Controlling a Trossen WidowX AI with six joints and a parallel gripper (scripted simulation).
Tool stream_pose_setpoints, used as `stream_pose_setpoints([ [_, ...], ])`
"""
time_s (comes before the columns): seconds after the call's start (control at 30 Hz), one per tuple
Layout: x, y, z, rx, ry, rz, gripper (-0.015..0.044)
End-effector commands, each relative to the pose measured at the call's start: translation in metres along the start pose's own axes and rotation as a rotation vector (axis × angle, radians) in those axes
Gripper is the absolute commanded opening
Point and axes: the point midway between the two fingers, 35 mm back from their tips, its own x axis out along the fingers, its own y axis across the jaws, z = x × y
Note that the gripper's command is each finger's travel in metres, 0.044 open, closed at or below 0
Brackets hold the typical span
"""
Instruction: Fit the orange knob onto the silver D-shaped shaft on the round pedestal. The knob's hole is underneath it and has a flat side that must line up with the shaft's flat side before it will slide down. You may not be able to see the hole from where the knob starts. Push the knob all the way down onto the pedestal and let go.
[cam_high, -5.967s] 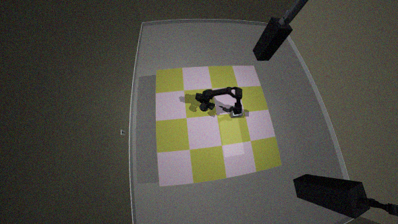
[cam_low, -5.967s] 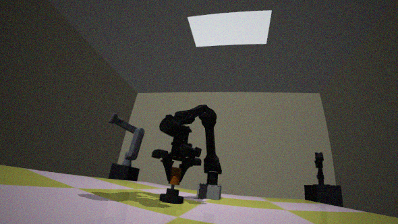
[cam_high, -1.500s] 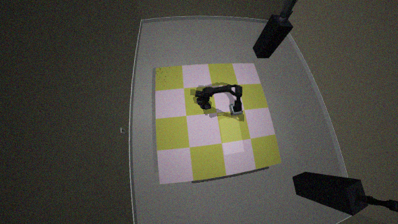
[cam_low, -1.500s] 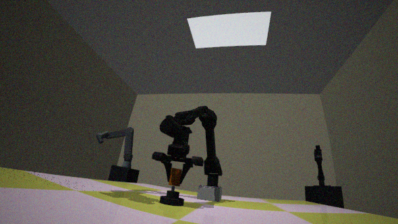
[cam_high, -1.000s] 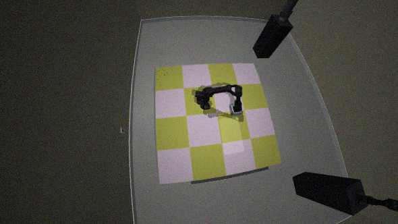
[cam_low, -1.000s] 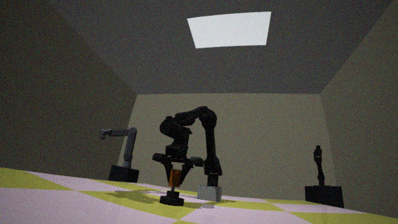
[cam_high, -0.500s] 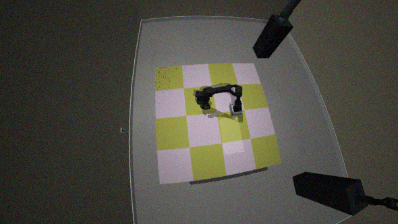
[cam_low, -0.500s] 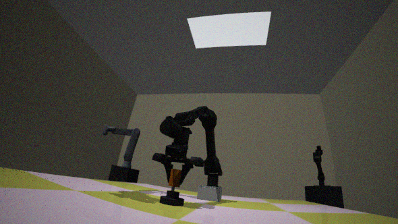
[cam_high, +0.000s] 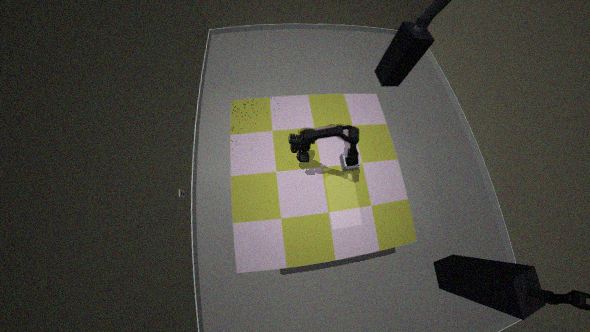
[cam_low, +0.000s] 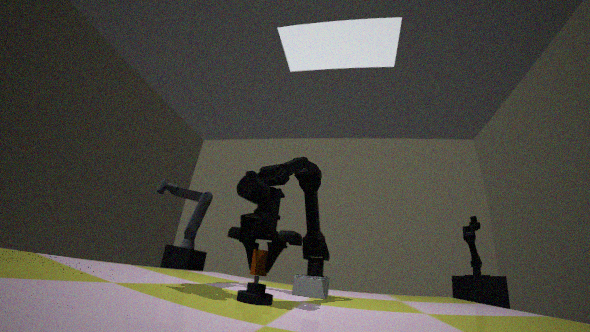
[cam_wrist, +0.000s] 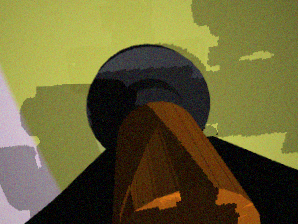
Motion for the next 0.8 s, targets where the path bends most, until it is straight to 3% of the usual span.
stream_pose_setpoints([
  [0.0,0.0016,-0.0003,-0.0003,0.035,-0.001,-0.004,0.0],
  [0.77,0.0037,-0.0006,-0.0006,0.035,-0.001,-0.004,0.0],
])
